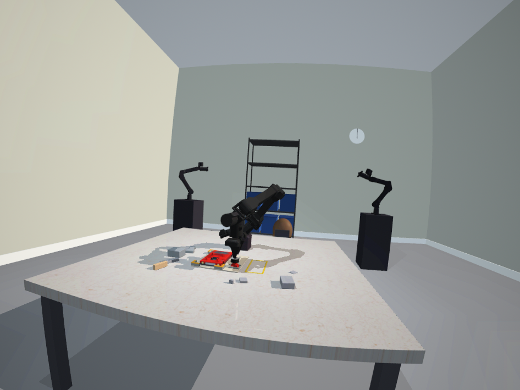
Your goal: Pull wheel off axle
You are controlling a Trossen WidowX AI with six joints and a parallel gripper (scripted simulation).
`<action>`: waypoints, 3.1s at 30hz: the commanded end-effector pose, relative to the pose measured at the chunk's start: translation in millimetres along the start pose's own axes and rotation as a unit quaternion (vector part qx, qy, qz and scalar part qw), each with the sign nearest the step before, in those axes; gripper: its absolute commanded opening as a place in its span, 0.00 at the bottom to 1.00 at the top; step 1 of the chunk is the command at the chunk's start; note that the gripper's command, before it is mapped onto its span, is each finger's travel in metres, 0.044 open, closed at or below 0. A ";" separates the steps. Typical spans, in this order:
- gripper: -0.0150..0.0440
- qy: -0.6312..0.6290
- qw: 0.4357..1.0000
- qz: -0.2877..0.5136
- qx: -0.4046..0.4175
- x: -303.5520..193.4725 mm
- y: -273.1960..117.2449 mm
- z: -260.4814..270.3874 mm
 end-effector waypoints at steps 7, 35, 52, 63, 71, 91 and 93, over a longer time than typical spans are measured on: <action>0.76 0.002 1.000 0.001 0.011 3.5 -44.7 0.5; 0.55 -0.002 1.000 0.000 0.007 2.5 20.4 0.7; 0.25 -0.002 1.000 0.000 0.008 2.7 17.3 0.9; 0.25 -0.002 1.000 0.000 0.008 2.8 13.7 1.0; 0.25 -0.001 1.000 0.000 0.008 2.9 11.1 1.0; 0.25 -0.001 1.000 0.001 0.009 3.1 4.5 1.1; 0.25 -0.001 1.000 0.001 0.009 3.2 3.9 1.1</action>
Point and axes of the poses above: the point midway between the two fingers, 35 mm back from their tips, its own y axis out along the fingers, its own z axis across the jaws, x = y × z, the point moved 5 cm from there along -y, back along the fingers, and after that the axes turned 11 degrees about y, right-handed, at the moved point
